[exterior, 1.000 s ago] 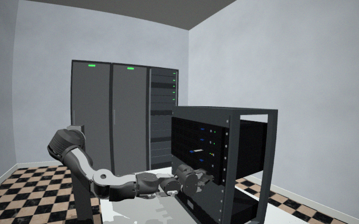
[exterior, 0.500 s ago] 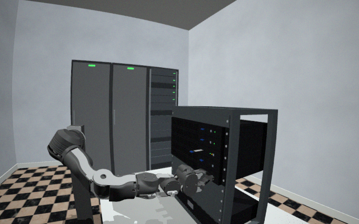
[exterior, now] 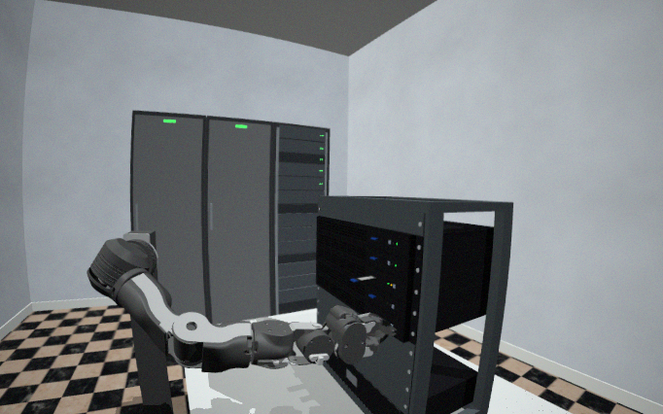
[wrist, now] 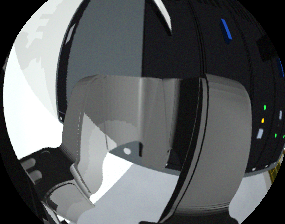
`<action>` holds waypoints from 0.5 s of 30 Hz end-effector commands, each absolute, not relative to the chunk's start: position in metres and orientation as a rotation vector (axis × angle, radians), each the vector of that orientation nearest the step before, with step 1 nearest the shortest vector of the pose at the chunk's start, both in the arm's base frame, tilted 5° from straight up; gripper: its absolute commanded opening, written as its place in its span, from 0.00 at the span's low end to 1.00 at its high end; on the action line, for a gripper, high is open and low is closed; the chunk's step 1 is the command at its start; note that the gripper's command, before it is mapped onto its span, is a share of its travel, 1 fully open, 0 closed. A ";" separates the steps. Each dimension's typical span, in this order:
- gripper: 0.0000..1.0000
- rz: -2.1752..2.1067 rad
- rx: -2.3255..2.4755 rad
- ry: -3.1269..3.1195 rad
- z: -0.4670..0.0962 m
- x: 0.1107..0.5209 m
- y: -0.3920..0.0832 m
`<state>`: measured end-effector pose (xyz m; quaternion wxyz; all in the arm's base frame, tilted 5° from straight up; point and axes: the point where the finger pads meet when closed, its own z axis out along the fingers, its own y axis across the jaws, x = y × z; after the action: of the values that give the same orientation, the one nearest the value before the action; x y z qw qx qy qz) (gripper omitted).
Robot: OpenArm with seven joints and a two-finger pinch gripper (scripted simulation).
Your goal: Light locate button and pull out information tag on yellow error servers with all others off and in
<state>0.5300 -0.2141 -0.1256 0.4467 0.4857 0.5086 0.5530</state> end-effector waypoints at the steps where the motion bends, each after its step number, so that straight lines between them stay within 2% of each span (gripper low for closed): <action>1: 0.00 1.376 1.194 1.254 -0.123 0.531 -0.213; 15: 0.00 1.378 1.191 1.254 -0.120 0.531 -0.212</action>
<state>0.5309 -0.2131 -0.1224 0.4477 0.4836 0.5075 0.5550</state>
